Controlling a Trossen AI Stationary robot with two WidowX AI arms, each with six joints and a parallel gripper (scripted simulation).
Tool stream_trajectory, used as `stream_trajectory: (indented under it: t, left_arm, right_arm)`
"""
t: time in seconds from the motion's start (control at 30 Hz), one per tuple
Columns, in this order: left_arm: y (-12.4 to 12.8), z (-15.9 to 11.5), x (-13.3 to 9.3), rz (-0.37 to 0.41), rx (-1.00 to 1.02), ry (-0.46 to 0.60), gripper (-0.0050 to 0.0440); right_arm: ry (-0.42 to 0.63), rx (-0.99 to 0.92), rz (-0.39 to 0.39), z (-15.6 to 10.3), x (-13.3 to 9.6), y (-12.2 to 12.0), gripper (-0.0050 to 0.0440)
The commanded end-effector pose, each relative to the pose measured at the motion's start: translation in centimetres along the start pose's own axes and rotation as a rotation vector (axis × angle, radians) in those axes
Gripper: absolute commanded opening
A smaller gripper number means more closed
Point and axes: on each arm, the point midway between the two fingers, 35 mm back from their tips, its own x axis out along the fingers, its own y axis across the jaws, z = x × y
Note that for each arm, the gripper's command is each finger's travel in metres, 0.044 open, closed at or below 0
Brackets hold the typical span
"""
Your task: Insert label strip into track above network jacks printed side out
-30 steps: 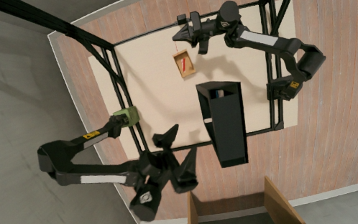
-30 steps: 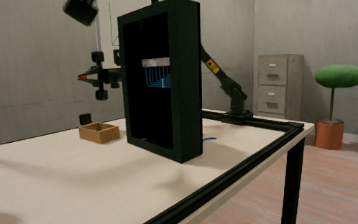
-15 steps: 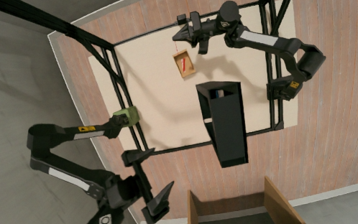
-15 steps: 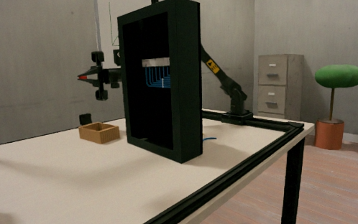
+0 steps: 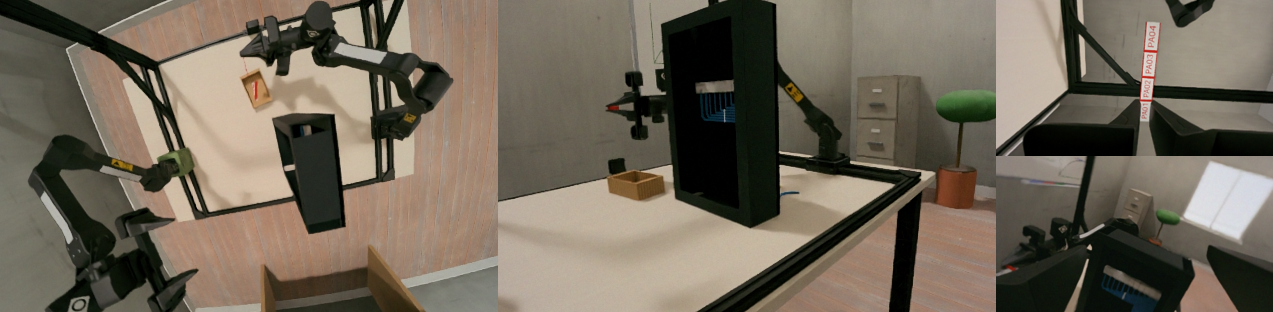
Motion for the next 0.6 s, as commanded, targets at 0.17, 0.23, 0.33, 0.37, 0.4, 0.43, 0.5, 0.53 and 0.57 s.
stream_trajectory:
  t: [0.17, 0.23, 0.33, 0.37, 0.4, 0.43, 0.5, 0.53, 0.57]
  left_arm:
    - [-1.6, -0.1, 0.1, -0.024, -0.024, -0.003, -0.005]
    - [-1.6, -0.1, 0.1, -0.024, -0.024, -0.003, -0.005]
    - [-1.6, -0.1, 0.1, -0.024, -0.024, -0.003, -0.005]
    - [-1.6, -0.1, 0.1, -0.024, -0.024, -0.003, -0.005]
    - [-1.6, -0.1, 0.1, -0.024, -0.024, -0.003, -0.005]
    - [-1.6, -0.1, 0.1, -0.024, -0.024, -0.003, -0.005]
    - [-1.6, -0.1, 0.1, -0.024, -0.024, -0.003, -0.005]
    - [-1.6, -0.1, 0.2, -0.025, -0.026, -0.007, -0.005]
    - [-1.6, -0.1, 0.2, -0.026, -0.026, -0.006, -0.005]
  right_arm:
    - [0.056, 0.229, -0.195, 0.6, -2.8, 2.7, 0.044]
    - [0.059, 0.268, -0.23, 0.6, -3.1, 3.3, 0.044]
    - [0.061, 0.305, -0.263, 0.5, -3.3, 3.8, 0.044]
    - [0.061, 0.308, -0.269, 0.5, -3.3, 3.9, 0.044]
    - [0.061, 0.312, -0.273, 0.5, -3.3, 3.9, 0.044]
    - [0.061, 0.312, -0.273, 0.5, -3.3, 3.9, 0.044]
    - [0.062, 0.319, -0.274, 0.4, -3.4, 3.8, 0.044]
    - [0.061, 0.317, -0.271, 0.5, -3.3, 3.9, 0.044]
    - [0.061, 0.317, -0.271, 0.5, -3.3, 3.9, 0.044]
